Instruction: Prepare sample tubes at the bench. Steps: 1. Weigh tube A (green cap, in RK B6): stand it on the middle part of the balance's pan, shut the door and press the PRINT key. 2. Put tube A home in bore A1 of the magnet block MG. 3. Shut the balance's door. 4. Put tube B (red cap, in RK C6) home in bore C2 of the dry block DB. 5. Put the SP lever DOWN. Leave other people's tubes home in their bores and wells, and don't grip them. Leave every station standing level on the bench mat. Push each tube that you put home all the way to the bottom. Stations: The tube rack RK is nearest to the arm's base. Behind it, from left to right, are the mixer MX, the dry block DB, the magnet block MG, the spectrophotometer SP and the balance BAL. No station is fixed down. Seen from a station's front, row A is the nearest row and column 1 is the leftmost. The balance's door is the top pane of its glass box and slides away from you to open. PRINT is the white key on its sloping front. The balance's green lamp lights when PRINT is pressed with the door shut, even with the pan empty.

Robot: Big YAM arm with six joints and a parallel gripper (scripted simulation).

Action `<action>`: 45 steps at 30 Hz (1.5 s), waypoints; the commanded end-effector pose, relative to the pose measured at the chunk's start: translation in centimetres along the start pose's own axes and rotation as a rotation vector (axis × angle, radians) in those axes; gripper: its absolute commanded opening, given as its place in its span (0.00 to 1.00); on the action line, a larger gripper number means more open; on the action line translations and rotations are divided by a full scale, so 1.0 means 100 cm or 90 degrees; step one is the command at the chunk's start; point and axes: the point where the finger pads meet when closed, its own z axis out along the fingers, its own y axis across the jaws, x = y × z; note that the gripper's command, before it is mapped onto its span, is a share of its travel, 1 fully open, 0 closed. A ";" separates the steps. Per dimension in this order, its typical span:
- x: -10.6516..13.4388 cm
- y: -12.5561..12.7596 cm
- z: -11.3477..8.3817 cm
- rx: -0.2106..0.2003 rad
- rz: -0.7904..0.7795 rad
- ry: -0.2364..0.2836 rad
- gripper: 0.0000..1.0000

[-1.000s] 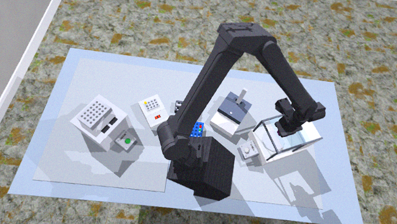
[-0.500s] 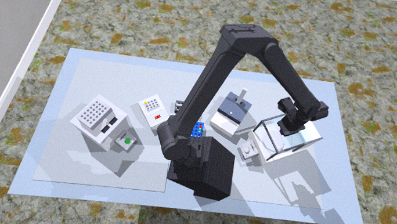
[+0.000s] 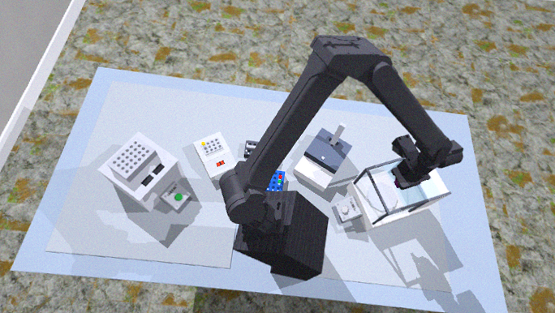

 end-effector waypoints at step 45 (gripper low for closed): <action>-0.007 -0.055 0.000 0.005 -0.001 0.004 0.06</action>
